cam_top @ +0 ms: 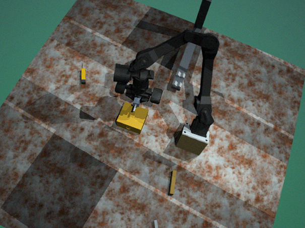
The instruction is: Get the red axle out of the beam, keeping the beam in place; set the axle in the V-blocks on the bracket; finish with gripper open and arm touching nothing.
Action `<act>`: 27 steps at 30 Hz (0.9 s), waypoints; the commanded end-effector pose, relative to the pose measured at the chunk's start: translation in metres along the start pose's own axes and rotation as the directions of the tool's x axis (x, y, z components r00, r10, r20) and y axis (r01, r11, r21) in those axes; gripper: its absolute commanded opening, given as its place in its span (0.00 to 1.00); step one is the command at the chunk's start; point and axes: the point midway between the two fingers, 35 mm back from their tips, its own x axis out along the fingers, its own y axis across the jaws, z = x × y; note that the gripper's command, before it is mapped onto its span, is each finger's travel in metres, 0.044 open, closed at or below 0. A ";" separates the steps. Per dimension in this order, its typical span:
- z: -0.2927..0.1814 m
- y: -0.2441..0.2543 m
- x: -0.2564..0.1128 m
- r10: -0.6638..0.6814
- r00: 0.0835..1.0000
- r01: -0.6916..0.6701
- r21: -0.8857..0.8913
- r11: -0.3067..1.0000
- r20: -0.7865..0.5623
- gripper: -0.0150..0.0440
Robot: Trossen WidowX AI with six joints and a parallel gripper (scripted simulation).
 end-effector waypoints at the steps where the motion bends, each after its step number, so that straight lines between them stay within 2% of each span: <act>1: 0.031 -0.001 -0.001 0.000 1.000 0.000 -0.006 1.000 0.016 0.25; 7: 0.068 -0.007 -0.001 -0.007 0.999 0.008 -0.013 1.000 0.036 0.25; 27: 0.070 -0.006 0.023 -0.007 0.999 0.008 -0.013 1.000 0.036 0.25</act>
